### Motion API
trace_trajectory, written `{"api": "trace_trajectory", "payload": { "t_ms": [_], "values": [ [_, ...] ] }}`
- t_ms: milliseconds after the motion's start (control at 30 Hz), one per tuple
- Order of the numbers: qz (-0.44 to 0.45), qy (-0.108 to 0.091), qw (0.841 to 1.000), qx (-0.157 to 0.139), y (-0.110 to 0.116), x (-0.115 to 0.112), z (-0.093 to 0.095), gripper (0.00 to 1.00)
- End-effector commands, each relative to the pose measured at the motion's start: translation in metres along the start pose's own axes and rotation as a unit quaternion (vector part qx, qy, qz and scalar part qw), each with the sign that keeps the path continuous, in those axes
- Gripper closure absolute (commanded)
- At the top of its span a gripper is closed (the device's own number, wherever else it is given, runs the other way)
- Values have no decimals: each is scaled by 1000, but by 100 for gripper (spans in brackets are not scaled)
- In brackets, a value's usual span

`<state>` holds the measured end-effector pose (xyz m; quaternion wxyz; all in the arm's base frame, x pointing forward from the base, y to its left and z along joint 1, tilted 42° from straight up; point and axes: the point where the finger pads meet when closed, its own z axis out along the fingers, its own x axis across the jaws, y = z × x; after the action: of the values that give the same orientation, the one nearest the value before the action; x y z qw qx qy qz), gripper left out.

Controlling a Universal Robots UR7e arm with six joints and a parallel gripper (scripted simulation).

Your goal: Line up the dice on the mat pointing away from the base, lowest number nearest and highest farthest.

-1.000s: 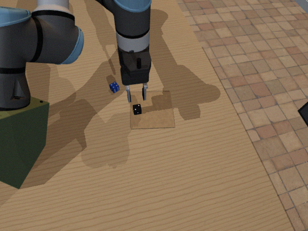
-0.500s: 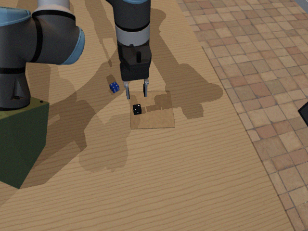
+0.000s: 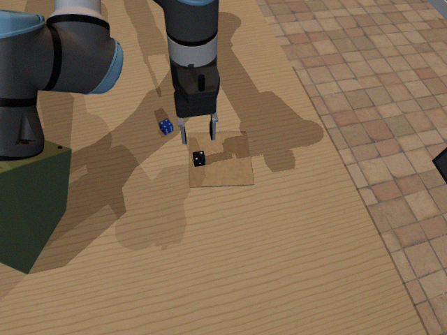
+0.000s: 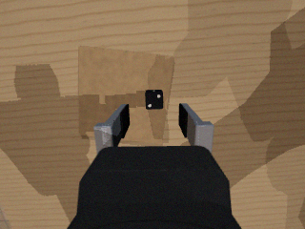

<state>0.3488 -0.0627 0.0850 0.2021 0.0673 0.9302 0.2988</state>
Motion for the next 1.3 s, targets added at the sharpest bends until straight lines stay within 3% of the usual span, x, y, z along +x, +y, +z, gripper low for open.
{"api": "trace_trajectory", "payload": {
  "t_ms": [0, 400, 700, 900, 967, 1267],
  "values": [
    [0, 0, 1000, 0, 0, 0, 0, 0],
    [19, 0, 1000, 0, 3, 2, 0, 0],
    [131, 0, 991, 0, 25, 14, 0, 0],
    [249, 0, 969, 0, 47, 29, 2, 0],
    [249, 0, 969, 0, 47, 29, 2, 0],
    [418, 0, 908, 0, 82, 51, 6, 0]
  ]
}}
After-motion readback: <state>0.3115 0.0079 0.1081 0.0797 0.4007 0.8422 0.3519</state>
